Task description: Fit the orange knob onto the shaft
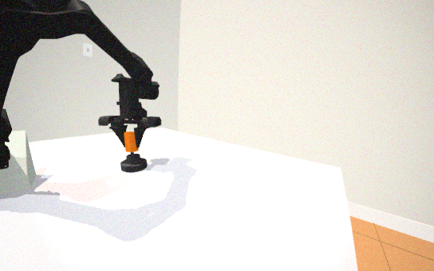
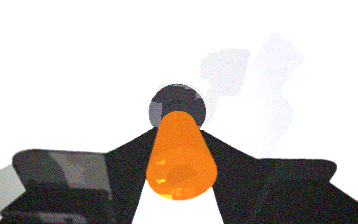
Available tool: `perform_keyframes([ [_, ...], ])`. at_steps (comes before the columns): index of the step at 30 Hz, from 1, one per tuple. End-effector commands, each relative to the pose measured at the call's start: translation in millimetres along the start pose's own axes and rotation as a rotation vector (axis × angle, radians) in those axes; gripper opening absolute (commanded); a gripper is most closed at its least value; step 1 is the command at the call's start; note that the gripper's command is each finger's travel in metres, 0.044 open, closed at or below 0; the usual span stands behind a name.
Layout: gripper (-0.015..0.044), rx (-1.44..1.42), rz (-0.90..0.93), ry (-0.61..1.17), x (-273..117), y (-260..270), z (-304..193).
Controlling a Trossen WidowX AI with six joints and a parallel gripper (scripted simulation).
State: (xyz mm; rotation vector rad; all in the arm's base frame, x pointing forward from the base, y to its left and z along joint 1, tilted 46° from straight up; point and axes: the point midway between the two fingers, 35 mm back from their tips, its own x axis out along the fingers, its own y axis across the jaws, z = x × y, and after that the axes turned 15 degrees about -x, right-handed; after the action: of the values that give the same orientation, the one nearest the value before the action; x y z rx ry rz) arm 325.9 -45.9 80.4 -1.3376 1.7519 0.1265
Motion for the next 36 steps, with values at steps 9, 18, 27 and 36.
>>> perform_keyframes([
  [9,0.0,-0.004,-0.005,0.0,-4.4,0.2,-0.4],
  [18,0.0,-0.213,-0.005,0.0,-5.4,-0.7,1.1],
  [27,0.0,-0.213,-0.006,0.0,-3.4,-4.3,4.9],
  [36,0.0,-0.213,-0.006,0.0,-0.9,-4.7,5.1],
])
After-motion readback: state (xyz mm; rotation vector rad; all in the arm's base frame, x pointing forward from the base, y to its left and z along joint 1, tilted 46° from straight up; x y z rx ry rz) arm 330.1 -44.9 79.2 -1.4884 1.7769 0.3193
